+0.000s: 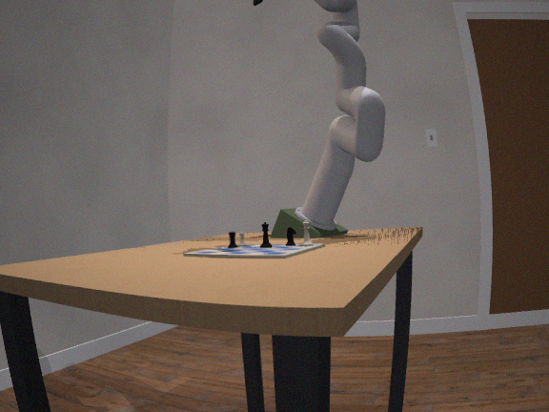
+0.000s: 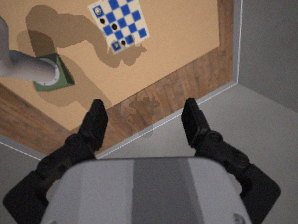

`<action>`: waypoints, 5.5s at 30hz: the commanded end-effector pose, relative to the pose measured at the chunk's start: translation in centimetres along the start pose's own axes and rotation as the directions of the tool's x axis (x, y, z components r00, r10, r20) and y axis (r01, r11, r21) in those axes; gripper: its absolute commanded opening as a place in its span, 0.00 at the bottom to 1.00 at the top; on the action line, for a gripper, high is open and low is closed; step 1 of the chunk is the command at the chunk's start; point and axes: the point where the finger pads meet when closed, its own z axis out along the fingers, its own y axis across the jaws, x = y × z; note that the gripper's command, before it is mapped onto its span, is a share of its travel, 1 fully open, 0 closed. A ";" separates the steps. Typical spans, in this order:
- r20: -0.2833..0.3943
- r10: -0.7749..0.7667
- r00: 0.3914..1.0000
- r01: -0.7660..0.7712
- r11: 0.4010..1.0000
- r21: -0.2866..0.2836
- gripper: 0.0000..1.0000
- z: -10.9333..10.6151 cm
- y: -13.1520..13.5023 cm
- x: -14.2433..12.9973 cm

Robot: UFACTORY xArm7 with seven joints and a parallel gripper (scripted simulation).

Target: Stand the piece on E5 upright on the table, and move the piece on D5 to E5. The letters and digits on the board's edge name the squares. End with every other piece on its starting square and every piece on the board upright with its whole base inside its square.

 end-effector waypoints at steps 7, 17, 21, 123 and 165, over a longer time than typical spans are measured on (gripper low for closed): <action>-0.200 -0.062 0.978 0.082 0.992 0.095 1.00 3.5 1.5 -4.6; -0.200 -0.062 0.978 0.082 0.992 0.095 1.00 4.7 2.2 -6.4; -0.200 -0.062 0.978 0.082 0.992 0.095 1.00 4.7 2.2 -6.4; -0.856 0.050 0.515 0.345 0.902 0.259 1.00 40.6 1.2 -20.2; -0.935 0.193 0.298 0.360 0.885 0.297 1.00 54.7 -6.1 -20.1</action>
